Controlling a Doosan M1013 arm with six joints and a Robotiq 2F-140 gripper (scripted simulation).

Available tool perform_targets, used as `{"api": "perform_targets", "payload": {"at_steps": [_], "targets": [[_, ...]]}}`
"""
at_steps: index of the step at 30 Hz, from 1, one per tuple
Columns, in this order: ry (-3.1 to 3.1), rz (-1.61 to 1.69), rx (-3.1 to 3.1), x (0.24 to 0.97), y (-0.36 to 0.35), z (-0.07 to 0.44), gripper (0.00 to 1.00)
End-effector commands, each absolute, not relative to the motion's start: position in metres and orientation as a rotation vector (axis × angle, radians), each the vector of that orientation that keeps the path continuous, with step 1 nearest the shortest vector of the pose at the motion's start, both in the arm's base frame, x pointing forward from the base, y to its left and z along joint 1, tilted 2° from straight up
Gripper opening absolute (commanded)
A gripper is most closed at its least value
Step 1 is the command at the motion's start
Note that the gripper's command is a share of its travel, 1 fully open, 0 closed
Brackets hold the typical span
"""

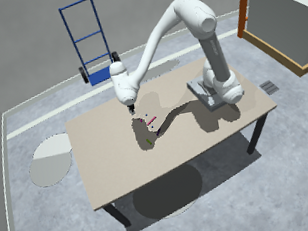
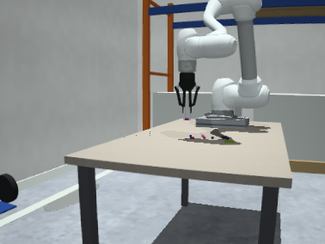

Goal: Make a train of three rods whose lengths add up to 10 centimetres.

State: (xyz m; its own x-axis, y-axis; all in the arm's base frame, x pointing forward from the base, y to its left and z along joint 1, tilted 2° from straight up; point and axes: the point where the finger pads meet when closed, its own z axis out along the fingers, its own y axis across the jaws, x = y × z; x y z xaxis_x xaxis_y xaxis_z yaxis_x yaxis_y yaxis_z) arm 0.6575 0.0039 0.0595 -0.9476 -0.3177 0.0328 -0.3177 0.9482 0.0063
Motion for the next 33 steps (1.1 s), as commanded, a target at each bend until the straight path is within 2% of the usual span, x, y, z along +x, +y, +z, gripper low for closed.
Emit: {"api": "perform_targets", "payload": {"at_steps": [1, 11, 33], "targets": [[-3.068, -0.002, 0.5, 0.657, 0.004, 0.06, 0.09], [-3.055, -0.003, 0.571, 0.655, 0.0, 0.06, 0.09], [-2.595, -0.022, 1.716, 0.609, -0.064, 0.063, 0.09]]}}
